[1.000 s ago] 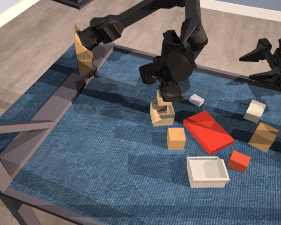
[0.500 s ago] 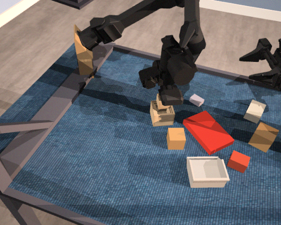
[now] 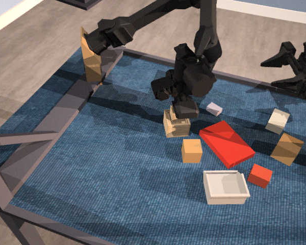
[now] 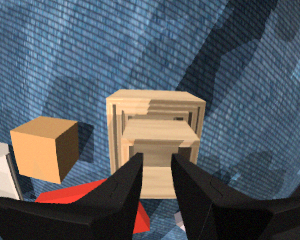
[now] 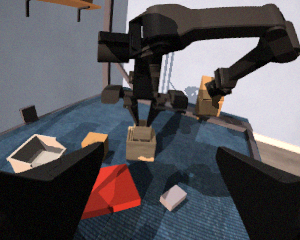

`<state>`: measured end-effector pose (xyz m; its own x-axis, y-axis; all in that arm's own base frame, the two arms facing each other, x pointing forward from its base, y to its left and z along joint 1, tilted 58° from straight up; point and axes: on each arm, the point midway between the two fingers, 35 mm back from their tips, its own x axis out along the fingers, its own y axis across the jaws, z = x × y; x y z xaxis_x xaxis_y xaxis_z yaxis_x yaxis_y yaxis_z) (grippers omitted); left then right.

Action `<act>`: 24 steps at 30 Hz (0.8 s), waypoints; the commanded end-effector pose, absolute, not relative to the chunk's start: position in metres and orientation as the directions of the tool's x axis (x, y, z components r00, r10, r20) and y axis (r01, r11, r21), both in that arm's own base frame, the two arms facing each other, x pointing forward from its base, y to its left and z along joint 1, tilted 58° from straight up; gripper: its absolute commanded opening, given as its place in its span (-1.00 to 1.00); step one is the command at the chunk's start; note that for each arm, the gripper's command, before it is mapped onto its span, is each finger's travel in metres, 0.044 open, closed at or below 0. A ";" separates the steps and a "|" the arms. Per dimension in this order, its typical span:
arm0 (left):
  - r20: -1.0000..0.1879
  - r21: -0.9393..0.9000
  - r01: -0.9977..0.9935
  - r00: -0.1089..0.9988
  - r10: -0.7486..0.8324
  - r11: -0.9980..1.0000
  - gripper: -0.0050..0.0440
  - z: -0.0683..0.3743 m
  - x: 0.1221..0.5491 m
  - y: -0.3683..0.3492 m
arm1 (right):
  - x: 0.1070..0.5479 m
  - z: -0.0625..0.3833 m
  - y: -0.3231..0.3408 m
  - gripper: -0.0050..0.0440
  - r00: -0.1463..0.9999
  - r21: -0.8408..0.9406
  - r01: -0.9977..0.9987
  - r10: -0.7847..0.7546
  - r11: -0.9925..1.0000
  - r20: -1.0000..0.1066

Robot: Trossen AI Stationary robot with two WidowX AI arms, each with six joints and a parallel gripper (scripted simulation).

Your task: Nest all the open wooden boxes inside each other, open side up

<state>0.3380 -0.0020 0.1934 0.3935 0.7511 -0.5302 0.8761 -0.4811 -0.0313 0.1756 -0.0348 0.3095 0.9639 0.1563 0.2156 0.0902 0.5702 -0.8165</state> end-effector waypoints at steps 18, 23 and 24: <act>-0.531 -0.016 0.874 0.405 0.745 -0.486 -0.11 0.191 0.343 0.008 | 0.175 0.309 -0.035 0.84 0.964 -0.814 0.088 0.157 0.573 0.214; -0.531 -0.016 0.874 0.405 0.745 -0.486 -0.11 0.188 0.345 0.013 | 0.175 0.309 -0.035 0.84 0.964 -0.814 0.088 0.157 0.573 0.214; -0.531 -0.016 0.874 0.405 0.745 -0.486 -0.11 0.187 0.345 0.014 | 0.175 0.309 -0.035 0.84 0.964 -0.814 0.088 0.157 0.573 0.214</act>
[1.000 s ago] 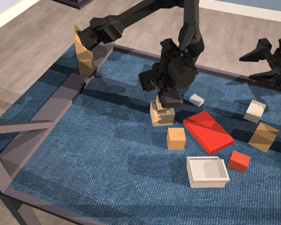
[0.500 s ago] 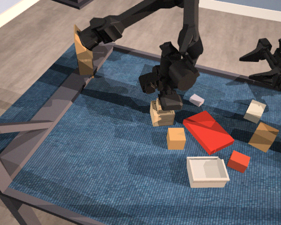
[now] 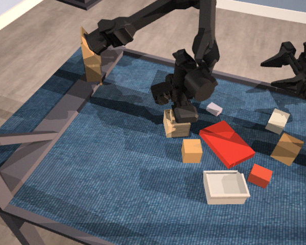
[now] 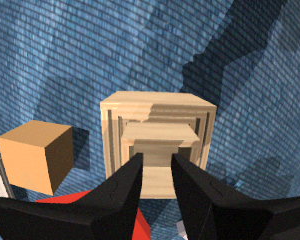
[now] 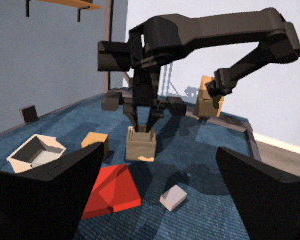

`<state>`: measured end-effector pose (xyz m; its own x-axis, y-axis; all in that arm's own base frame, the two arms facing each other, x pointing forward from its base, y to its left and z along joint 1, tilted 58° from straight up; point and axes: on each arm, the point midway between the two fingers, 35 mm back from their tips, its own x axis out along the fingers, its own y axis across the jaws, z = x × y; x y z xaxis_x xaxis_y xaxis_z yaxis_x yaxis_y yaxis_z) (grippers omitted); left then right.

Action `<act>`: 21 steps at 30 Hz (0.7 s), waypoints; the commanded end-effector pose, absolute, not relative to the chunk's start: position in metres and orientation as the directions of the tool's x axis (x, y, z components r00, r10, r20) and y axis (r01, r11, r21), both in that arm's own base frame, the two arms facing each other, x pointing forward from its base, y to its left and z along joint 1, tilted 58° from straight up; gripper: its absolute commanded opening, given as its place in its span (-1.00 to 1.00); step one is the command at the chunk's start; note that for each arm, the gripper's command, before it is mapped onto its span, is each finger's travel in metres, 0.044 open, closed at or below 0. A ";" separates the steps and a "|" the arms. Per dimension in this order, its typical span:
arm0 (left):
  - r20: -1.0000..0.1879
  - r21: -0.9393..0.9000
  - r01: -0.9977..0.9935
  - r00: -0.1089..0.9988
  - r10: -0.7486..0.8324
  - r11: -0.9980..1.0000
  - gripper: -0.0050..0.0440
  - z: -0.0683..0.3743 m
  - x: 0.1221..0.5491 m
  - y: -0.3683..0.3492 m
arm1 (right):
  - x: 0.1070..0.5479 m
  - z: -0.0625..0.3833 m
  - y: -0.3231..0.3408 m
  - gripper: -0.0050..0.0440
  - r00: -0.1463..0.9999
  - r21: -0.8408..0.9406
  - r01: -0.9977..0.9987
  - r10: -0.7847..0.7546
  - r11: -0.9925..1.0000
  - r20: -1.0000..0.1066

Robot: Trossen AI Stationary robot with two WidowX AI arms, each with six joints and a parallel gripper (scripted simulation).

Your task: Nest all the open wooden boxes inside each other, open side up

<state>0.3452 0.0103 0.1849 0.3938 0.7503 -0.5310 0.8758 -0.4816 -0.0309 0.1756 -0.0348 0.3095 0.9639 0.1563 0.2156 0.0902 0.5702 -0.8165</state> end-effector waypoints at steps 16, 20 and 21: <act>-0.532 -0.024 0.873 0.401 0.746 -0.487 -0.11 0.177 0.353 0.026 | 0.175 0.309 -0.035 0.84 0.964 -0.814 0.088 0.157 0.573 0.214; -0.532 -0.024 0.873 0.401 0.746 -0.487 -0.11 0.174 0.355 0.030 | 0.175 0.309 -0.035 0.84 0.964 -0.814 0.088 0.157 0.573 0.214; -0.532 -0.024 0.873 0.401 0.746 -0.487 -0.11 0.174 0.355 0.030 | 0.175 0.309 -0.035 0.84 0.964 -0.814 0.088 0.157 0.573 0.214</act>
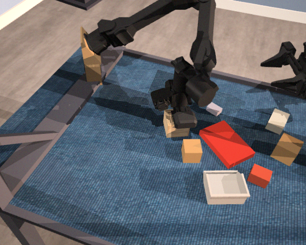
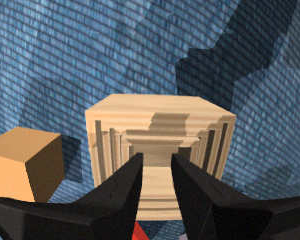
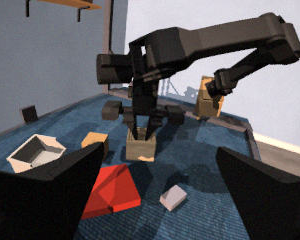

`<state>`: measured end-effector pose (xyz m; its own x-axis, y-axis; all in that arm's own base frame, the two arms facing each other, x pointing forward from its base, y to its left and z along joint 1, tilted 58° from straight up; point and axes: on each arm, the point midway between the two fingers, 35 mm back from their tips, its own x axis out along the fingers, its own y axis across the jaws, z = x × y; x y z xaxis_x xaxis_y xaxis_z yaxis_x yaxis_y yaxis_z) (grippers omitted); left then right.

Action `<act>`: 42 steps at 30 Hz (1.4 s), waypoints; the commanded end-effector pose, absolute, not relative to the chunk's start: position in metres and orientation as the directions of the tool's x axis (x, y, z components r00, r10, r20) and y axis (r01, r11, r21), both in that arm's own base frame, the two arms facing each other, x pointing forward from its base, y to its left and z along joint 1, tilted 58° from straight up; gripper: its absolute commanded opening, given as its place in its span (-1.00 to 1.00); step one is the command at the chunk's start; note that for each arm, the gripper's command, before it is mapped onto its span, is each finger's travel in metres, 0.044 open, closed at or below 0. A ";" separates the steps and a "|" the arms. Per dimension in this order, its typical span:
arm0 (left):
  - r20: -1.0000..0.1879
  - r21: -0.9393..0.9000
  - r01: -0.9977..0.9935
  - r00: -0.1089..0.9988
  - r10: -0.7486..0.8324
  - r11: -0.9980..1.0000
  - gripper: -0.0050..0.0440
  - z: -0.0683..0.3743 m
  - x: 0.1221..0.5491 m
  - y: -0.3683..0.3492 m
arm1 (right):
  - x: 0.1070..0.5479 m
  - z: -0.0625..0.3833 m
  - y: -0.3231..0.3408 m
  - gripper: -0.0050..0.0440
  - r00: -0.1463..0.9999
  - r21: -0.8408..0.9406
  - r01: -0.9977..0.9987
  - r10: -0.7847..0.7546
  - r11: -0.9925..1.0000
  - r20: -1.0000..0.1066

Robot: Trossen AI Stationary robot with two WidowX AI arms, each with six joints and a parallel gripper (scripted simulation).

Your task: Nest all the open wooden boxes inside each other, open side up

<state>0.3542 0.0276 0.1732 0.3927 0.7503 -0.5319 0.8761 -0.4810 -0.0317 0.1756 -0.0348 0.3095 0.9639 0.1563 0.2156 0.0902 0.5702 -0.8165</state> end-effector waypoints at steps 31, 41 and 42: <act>-0.527 -0.016 0.875 0.404 0.748 -0.484 -0.68 0.174 0.357 0.030 | 0.175 0.309 -0.035 0.84 0.964 -0.814 0.088 0.157 0.573 0.214; -0.527 -0.016 0.875 0.404 0.748 -0.484 -0.80 0.174 0.357 0.030 | 0.175 0.309 -0.035 0.84 0.964 -0.814 0.088 0.157 0.573 0.214; -0.527 -0.016 0.875 0.404 0.748 -0.484 -0.80 0.174 0.357 0.030 | 0.175 0.309 -0.035 0.84 0.964 -0.814 0.088 0.157 0.573 0.214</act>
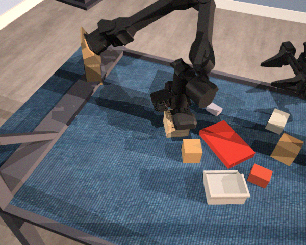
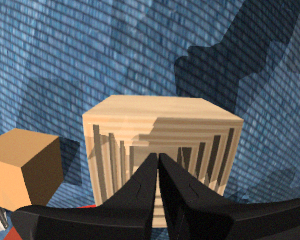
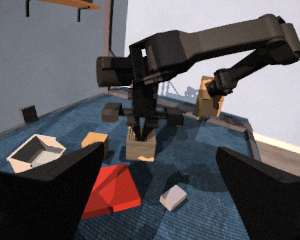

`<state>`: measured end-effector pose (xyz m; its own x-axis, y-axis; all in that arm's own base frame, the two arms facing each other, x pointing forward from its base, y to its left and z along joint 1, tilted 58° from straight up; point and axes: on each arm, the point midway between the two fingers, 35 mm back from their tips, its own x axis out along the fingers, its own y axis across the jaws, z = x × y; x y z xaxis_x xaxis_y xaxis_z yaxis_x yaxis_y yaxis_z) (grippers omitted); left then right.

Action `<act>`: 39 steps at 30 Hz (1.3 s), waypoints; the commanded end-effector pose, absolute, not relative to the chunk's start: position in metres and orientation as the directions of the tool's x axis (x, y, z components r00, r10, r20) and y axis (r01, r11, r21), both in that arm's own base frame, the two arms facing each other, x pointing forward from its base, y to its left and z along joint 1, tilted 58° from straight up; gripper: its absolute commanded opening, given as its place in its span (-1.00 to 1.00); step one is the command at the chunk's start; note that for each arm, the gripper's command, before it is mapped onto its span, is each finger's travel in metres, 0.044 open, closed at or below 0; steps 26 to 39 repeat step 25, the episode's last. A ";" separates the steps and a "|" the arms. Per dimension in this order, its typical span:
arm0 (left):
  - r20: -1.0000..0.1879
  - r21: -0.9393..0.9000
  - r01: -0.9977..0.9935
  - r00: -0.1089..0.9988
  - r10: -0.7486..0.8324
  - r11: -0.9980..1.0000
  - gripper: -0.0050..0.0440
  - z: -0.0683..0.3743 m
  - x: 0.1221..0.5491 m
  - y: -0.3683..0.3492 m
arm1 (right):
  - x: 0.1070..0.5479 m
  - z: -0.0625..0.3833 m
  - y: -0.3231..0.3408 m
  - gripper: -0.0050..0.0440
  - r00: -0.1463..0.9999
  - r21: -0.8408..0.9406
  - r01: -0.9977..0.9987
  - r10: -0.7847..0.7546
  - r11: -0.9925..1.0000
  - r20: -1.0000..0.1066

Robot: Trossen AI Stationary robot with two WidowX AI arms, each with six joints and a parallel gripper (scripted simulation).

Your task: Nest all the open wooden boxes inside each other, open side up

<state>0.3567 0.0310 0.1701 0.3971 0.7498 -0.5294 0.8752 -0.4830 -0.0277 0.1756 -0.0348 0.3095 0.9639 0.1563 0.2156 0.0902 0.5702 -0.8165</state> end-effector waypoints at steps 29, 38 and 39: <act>-0.534 0.523 0.848 0.403 0.743 -0.084 -0.94 0.189 0.347 0.001 | 0.175 0.309 -0.035 0.84 0.964 -0.814 0.088 0.157 0.573 0.214; -0.534 0.523 0.848 0.403 0.743 -0.084 -0.94 0.189 0.347 0.001 | 0.175 0.309 -0.035 0.84 0.964 -0.814 0.088 0.157 0.573 0.214; -0.534 0.523 0.848 0.403 0.743 -0.084 -0.94 0.189 0.347 0.001 | 0.175 0.309 -0.035 0.84 0.964 -0.814 0.088 0.157 0.573 0.214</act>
